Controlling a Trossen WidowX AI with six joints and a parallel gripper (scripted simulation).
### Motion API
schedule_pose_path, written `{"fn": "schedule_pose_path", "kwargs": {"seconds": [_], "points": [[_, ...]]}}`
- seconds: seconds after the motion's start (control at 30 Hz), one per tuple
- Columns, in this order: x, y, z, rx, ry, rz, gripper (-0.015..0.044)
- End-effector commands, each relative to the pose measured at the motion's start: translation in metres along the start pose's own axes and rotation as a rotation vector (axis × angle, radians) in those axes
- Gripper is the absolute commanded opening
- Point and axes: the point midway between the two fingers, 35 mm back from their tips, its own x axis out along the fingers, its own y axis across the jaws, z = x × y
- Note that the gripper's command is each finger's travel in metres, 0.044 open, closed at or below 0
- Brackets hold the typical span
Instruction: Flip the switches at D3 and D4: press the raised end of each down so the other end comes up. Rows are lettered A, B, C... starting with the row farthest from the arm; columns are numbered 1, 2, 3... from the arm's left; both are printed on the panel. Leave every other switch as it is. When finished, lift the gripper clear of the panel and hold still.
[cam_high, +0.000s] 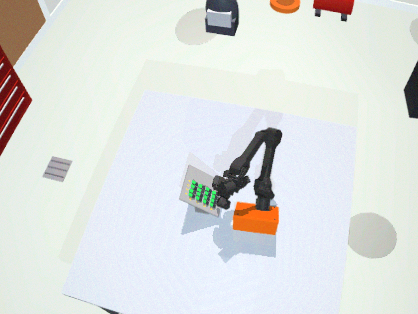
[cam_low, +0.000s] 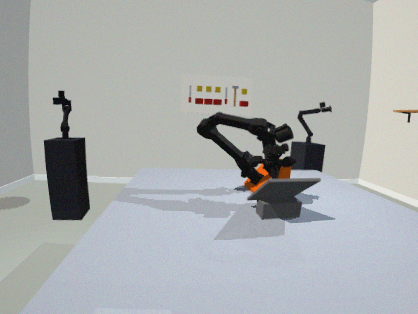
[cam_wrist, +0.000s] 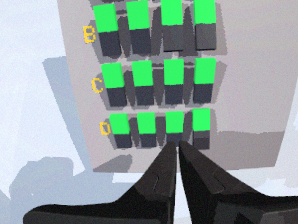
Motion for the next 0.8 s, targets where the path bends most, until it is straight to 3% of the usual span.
{"fn": "schedule_pose_path", "kwargs": {"seconds": [0.0,0.77], "points": [[0.008,-0.001,0.000,-0.003,-0.002,-0.005,0.0000],[0.033,-0.002,0.001,-0.002,-0.003,-0.007,0.0000]]}}
